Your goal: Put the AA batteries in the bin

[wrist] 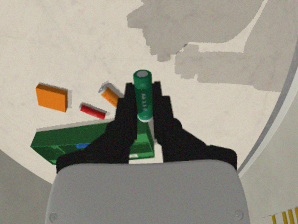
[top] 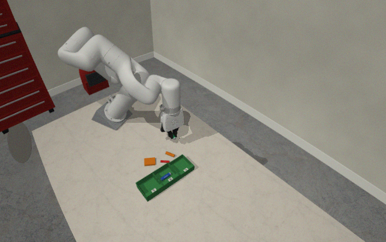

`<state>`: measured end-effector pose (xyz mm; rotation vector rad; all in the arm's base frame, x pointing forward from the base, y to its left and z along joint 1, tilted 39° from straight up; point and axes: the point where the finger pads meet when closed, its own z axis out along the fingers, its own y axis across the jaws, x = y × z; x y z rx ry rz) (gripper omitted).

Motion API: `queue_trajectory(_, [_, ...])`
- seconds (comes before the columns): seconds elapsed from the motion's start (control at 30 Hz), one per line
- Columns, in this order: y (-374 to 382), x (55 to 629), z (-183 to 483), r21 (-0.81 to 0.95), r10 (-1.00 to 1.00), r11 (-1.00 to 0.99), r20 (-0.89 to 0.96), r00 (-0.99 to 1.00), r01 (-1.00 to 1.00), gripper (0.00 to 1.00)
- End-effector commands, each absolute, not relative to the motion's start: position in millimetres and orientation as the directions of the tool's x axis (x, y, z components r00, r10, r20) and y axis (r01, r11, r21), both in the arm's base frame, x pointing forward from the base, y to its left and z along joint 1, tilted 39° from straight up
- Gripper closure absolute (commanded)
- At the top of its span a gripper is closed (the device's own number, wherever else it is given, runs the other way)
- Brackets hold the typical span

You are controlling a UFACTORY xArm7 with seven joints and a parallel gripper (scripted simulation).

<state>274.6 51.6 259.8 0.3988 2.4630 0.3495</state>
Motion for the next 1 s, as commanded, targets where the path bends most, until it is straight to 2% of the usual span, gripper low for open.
queue_trajectory(0.0, [33.6, 285.2, 265.3, 0.340, 0.363, 0.919, -0.532, -0.765, 0.199, 1.00])
queue_trajectory(0.63, [-46.7, 328.6, 283.3, 0.340, 0.363, 0.919, -0.532, -0.765, 0.199, 1.00])
queue_trajectory(0.73, [-62.3, 337.0, 286.9, 0.415, 0.496, 0.855, -0.475, -0.727, 0.312, 1.00])
queue_trajectory(0.97, [-98.6, 356.6, 295.1, 0.505, 0.664, 0.732, -0.381, -0.644, 0.456, 1.00])
